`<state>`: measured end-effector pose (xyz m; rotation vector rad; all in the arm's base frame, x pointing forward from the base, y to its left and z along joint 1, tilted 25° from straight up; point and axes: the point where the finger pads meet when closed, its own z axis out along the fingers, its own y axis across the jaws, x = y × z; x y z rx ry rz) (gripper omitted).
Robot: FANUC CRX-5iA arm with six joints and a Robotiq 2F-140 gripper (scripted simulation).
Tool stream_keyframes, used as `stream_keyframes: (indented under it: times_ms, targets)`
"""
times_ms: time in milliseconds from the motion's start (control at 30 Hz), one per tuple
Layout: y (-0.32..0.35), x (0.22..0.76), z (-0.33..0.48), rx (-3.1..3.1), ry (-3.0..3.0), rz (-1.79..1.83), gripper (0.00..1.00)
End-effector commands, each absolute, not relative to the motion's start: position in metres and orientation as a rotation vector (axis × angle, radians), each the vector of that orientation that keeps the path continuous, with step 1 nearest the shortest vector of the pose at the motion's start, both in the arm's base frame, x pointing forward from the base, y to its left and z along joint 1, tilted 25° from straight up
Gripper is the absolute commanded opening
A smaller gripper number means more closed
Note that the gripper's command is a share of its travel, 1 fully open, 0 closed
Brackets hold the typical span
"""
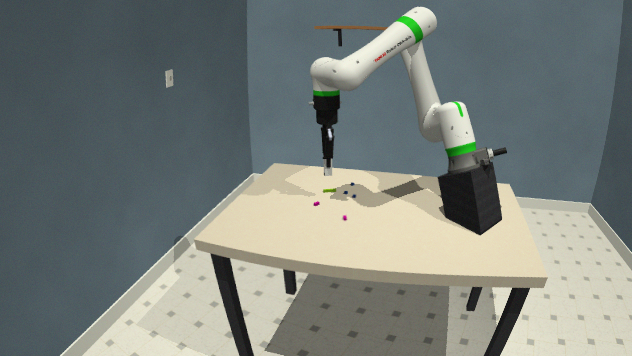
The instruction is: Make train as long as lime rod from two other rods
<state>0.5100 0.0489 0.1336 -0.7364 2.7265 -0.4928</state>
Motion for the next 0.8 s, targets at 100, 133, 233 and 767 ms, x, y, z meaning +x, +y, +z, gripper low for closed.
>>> stream_keyframes:
  times_ms: [100,133,233,767]
  targets:
    - [0.056,0.505,0.13,-1.133,2.641,-0.536,0.03]
    - [0.057,0.504,0.129,-1.186,2.624,-0.543,0.03]
    - [0.06,0.502,0.128,-1.343,2.568,-0.562,0.03]
    - [0.075,0.492,0.12,-2.101,2.147,-0.638,0.03]
